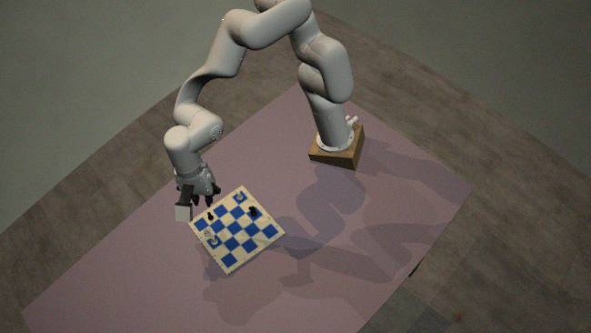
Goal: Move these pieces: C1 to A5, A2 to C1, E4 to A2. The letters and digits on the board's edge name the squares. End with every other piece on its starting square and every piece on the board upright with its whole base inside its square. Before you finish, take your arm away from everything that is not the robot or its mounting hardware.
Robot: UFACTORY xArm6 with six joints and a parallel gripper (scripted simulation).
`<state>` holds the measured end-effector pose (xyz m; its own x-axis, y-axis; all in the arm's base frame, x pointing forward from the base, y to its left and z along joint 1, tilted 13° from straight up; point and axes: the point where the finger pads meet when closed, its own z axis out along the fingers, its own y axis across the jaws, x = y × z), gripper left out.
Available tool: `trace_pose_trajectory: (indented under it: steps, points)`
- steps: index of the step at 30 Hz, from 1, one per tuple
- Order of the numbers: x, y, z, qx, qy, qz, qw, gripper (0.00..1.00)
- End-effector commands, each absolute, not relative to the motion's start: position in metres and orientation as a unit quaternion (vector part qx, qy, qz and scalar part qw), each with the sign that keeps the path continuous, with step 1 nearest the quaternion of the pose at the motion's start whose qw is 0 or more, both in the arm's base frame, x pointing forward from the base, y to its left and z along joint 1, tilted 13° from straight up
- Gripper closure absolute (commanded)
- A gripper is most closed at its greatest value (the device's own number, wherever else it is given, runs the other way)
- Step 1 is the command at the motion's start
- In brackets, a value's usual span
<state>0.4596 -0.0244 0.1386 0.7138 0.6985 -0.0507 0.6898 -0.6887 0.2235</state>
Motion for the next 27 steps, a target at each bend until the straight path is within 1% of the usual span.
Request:
trace_pose_trajectory:
  steps: [1,2,27]
  points:
    - [0.46,-0.0238,0.1419,0.919,0.378,0.02,0.114,0.66]
    - [0.46,-0.0238,0.1419,0.919,0.378,0.02,0.114,0.0]
    - [0.4598,-0.0236,0.1433,0.919,0.378,0.02,0.114,0.0]
